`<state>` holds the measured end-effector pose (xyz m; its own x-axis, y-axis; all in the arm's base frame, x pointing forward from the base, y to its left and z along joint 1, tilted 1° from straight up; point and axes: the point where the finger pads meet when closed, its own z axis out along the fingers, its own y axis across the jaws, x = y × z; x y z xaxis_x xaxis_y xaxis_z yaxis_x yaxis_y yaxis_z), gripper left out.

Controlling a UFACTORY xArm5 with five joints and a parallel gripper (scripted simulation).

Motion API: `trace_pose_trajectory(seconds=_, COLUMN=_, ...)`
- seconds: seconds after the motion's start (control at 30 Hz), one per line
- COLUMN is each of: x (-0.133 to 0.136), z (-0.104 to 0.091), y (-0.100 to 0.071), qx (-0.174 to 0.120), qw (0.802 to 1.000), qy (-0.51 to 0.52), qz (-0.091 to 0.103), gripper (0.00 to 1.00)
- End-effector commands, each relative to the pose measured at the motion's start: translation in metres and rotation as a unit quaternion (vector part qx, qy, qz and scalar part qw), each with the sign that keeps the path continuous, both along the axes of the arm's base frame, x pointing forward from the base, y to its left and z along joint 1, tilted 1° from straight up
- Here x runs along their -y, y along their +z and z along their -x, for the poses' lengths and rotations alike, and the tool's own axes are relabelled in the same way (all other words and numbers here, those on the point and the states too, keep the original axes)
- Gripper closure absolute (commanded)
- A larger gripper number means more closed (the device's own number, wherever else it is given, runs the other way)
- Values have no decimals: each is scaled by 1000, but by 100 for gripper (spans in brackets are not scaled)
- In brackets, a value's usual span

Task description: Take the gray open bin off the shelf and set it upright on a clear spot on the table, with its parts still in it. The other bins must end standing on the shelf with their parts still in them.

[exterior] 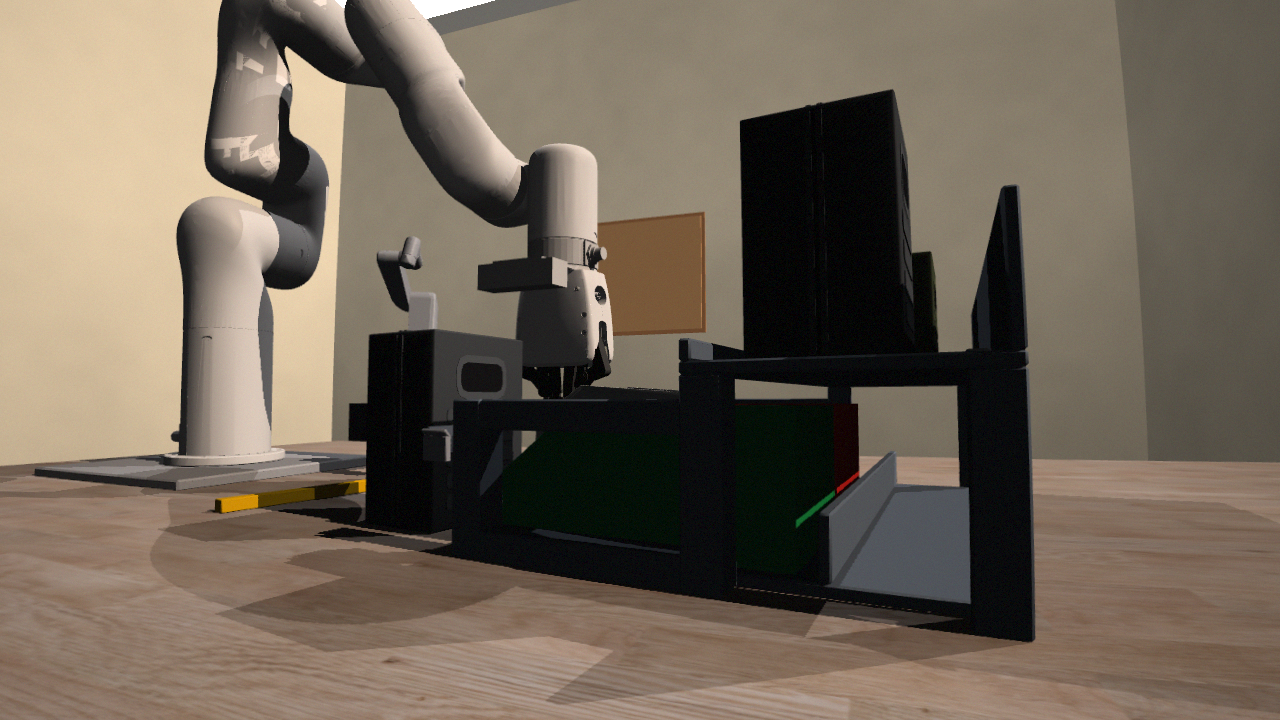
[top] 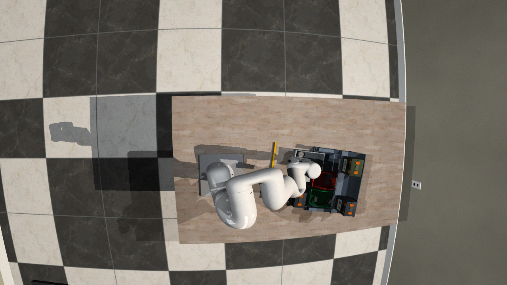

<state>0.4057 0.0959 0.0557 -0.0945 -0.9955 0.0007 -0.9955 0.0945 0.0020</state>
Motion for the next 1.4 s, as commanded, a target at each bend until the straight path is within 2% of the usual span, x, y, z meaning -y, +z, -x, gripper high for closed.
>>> trace_pose_trajectory(seconds=0.0, x=0, z=1, y=1, qx=3, qw=1000, qy=0, qz=6, gripper=100)
trace_pose_trajectory(seconds=0.97, x=-2, z=16, y=1, qx=3, qw=1000, qy=0, qz=6, gripper=100)
trace_pose_trajectory(seconds=1.37, x=-2, z=16, y=-2, qx=3, qw=1000, qy=0, qz=6, gripper=100)
